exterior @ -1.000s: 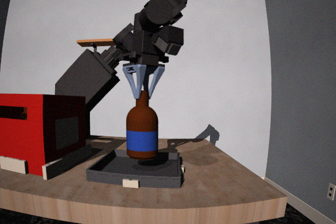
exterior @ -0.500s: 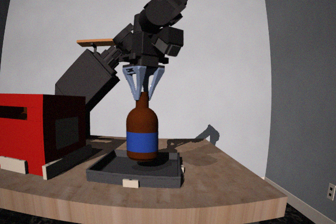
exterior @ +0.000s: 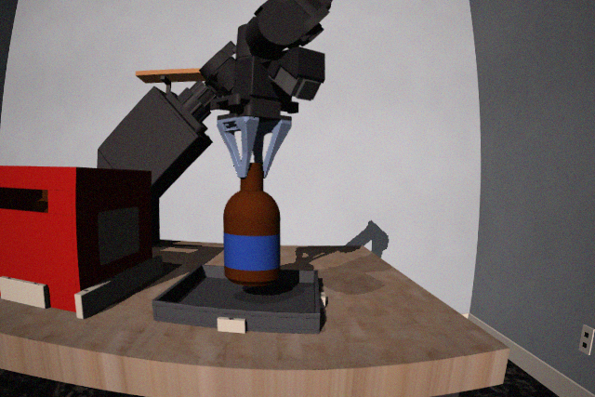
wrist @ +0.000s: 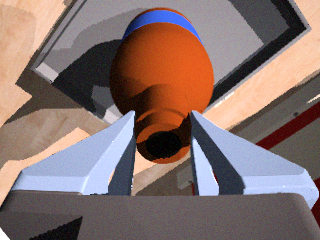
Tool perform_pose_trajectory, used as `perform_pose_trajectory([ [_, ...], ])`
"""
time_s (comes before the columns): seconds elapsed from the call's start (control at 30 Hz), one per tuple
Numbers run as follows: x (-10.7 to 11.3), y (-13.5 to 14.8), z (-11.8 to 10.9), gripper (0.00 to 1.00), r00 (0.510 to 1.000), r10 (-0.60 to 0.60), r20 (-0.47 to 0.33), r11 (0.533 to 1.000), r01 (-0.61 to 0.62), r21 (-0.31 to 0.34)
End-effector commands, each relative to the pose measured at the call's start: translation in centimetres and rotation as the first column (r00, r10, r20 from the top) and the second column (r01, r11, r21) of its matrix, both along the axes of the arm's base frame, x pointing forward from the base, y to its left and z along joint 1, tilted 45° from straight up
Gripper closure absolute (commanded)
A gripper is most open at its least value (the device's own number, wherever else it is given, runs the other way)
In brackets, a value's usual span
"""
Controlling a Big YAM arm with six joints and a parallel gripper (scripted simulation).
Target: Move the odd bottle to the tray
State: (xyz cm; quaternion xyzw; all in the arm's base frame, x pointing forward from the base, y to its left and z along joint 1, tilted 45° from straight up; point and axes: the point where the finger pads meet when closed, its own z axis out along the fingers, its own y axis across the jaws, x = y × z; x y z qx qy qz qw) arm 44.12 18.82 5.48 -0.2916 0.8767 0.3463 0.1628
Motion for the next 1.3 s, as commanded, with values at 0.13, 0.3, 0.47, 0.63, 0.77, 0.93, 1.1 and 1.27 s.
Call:
perform_pose_trajectory([
  [0.13,0.3,0.1,-0.3,1.0,1.0,-0.005,0.003,1.0,0.005,0.0],
  [0.3,0.3,0.1,-0.3,1.0,1.0,-0.005,0.003,1.0,0.005,0.0],
  [0.47,0.3,0.1,-0.3,1.0,1.0,-0.005,0.003,1.0,0.005,0.0],
  [0.63,0.3,0.1,-0.4,1.0,1.0,-0.005,0.002,1.0,0.005,0.0],
  [0.77,0.1,0.1,-0.7,1.0,1.0,-0.004,-0.004,1.0,0.004,-0.001],
  [0.93,0.3,0.2,-0.6,1.0,1.0,-0.004,0.001,1.0,0.004,0.0],
  [1.1,0.2,0.2,-1.0,1.0,1.0,-0.003,-0.002,1.0,0.003,0.0],
  [1.27,0.0,0.2,-1.3,1.0,1.0,-0.002,-0.004,1.0,0.002,-0.001],
])
